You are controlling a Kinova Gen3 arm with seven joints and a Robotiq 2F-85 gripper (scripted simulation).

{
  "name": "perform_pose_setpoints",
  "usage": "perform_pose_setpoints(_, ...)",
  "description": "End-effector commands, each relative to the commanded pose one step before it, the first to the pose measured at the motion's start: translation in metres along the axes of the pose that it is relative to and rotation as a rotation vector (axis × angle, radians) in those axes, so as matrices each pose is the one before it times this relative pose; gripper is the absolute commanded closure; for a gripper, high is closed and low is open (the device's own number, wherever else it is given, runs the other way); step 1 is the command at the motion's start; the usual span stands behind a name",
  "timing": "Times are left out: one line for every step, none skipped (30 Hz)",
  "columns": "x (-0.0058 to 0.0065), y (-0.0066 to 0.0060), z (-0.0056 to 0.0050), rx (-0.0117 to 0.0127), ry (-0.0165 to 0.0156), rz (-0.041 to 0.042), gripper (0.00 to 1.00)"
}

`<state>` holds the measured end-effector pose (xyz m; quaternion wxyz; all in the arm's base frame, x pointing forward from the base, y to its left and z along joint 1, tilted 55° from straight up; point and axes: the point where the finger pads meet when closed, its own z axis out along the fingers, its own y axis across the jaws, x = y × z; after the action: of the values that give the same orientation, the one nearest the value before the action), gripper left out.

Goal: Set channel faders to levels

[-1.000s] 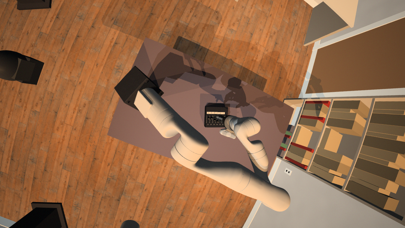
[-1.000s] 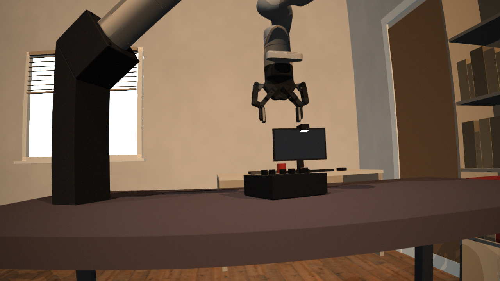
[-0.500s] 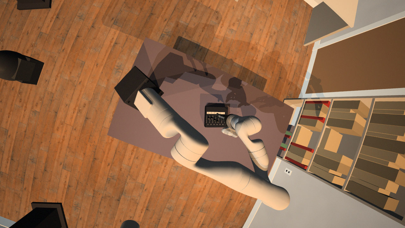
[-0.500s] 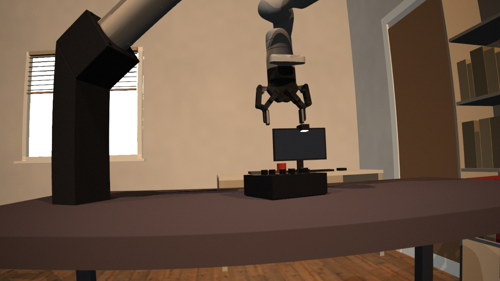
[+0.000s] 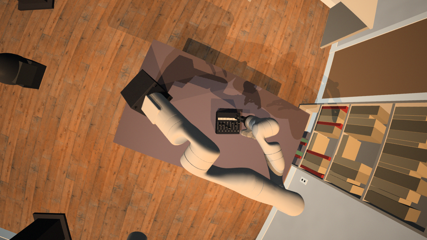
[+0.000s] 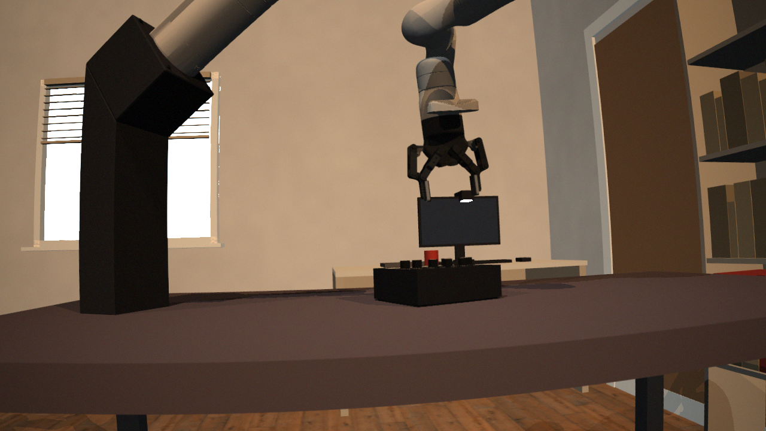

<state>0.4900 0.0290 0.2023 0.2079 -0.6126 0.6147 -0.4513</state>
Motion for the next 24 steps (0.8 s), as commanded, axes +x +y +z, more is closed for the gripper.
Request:
perform_pose_setpoints(-0.01471, -0.00778, 0.00437, 0.01375, -0.02097, -0.00604, 0.0)
perform_pose_setpoints(-0.00579, -0.00456, 0.00195, 0.00916, -0.00878, -0.00433, 0.0)
perform_pose_setpoints(-0.00608, -0.00473, 0.00205, 0.00955, -0.0092, -0.00444, 0.0)
perform_pose_setpoints(-0.00637, -0.00491, 0.00215, 0.00995, -0.00963, -0.00454, 0.0)
perform_pose_setpoints(-0.00666, -0.00508, 0.00225, 0.01034, -0.01006, -0.00463, 0.0)
perform_pose_setpoints(-0.00695, -0.00525, 0.00236, 0.01074, -0.0105, -0.0047, 0.0)
perform_pose_setpoints(-0.00725, -0.00541, 0.00246, 0.01113, -0.01094, -0.00476, 0.0)
perform_pose_setpoints(-0.00756, -0.00558, 0.00257, 0.01153, -0.01138, -0.0048, 0.0)
perform_pose_setpoints(-0.00786, -0.00573, 0.00268, 0.01192, -0.01182, -0.00482, 0.0)
perform_pose_setpoints(-0.00817, -0.00589, 0.00279, 0.01231, -0.01227, -0.00482, 0.0)
perform_pose_setpoints(-0.00847, -0.00603, 0.0029, 0.01269, -0.01271, -0.0048, 0.0)
perform_pose_setpoints(-0.00878, -0.00618, 0.00301, 0.01308, -0.01315, -0.00477, 0.0)
perform_pose_setpoints(-0.00909, -0.00631, 0.00313, 0.01346, -0.01359, -0.0047, 0.0)
perform_pose_setpoints(0.0, 0.0, 0.0, 0.0, 0.0, 0.0, 0.0)
perform_pose_setpoints(0.0, 0.0, 0.0, 0.0, 0.0, 0.0, 0.0)
perform_pose_setpoints(-0.0094, -0.00644, 0.00324, 0.01384, -0.01403, -0.00462, 0.0)
perform_pose_setpoints(-0.00971, -0.00657, 0.00335, 0.01422, -0.01446, -0.00451, 0.0)
perform_pose_setpoints(-0.01002, -0.00668, 0.00347, 0.01459, -0.01488, -0.00437, 0.0)
perform_pose_setpoints(-0.01033, -0.0068, 0.00358, 0.01495, -0.0153, -0.00421, 0.0)
perform_pose_setpoints(-0.01064, -0.0069, 0.00369, 0.01532, -0.0157, -0.00401, 0.0)
perform_pose_setpoints(-0.01094, -0.007, 0.0038, 0.01568, -0.0161, -0.00379, 0.0)
perform_pose_setpoints(-0.01123, -0.00709, 0.00391, 0.01603, -0.01648, -0.00354, 0.0)
perform_pose_setpoints(-0.01153, -0.00717, 0.00402, 0.01638, -0.01685, -0.00325, 0.0)
perform_pose_setpoints(-0.01182, -0.00725, 0.00412, 0.01673, -0.01721, -0.00294, 0.0)
